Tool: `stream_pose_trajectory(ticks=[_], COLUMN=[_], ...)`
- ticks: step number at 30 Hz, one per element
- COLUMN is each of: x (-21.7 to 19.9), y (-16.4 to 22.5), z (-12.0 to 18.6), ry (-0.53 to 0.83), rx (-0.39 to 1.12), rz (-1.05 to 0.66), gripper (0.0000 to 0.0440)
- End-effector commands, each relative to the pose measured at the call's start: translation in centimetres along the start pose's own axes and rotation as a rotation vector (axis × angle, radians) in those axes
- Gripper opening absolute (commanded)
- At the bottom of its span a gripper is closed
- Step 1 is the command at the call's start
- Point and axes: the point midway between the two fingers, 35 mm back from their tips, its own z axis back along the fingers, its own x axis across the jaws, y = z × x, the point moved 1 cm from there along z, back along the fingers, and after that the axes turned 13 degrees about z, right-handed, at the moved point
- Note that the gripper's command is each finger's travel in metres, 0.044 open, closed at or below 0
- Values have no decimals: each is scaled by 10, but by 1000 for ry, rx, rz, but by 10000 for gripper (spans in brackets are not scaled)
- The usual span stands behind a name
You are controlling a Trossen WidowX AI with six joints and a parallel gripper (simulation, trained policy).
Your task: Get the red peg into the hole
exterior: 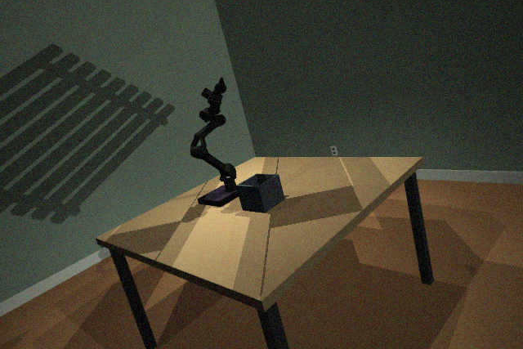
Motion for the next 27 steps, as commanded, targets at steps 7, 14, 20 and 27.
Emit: stream_pose_trajectory(ticks=[7, 14, 20, 27], x=[40, 85, 108, 112], y=[1, 32, 78, 145], z=[-10, -20, -27, -29], ry=[-139, -303, -394, -427], rx=[-48, 27, 170, 395], rz=[-4, 27, 54, 85], gripper=[440, 440, 440, 440])
